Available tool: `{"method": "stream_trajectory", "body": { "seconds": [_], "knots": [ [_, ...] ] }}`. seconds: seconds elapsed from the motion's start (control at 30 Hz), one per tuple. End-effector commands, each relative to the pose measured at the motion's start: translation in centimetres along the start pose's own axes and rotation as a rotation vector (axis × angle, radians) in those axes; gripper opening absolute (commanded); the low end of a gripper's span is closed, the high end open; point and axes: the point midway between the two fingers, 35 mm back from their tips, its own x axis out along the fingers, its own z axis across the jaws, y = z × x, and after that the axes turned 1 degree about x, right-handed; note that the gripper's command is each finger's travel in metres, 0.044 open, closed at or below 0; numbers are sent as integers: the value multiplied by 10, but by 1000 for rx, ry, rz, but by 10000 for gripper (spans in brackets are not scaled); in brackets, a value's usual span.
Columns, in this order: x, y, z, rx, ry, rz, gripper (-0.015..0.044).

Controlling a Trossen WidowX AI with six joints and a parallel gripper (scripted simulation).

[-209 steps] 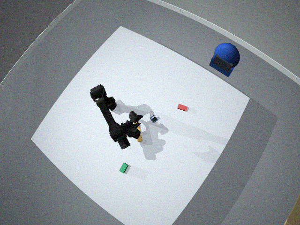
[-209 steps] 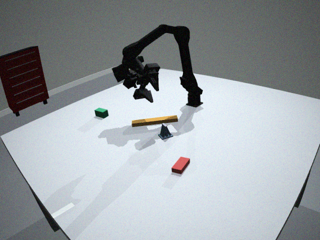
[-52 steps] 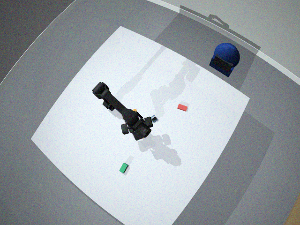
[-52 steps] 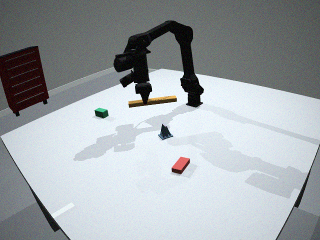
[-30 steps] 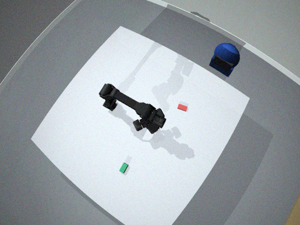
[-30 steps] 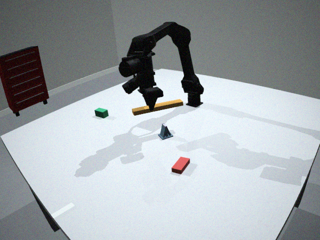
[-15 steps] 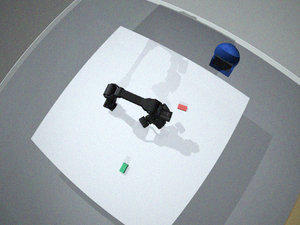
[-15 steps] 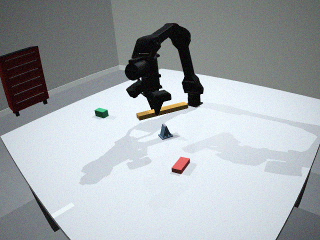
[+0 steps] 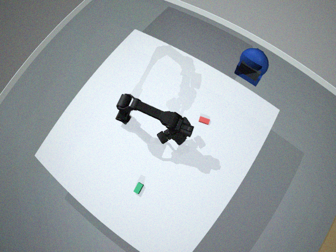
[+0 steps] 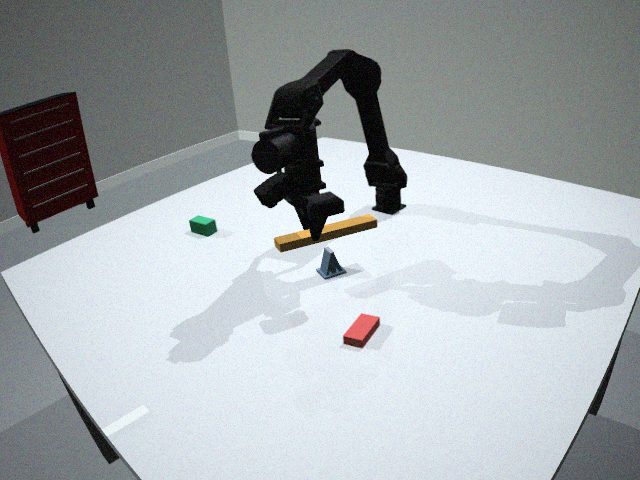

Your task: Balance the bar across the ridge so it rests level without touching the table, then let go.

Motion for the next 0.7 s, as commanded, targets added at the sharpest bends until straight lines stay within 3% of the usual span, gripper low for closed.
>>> {"method": "stream_trajectory", "body": {
  "seconds": [0.0, 0.67],
  "knots": [
    [9, 1, -1, 3, 5, 2, 0],
    [21, 1, -2, 3, 5, 2, 0]
  ]
}}
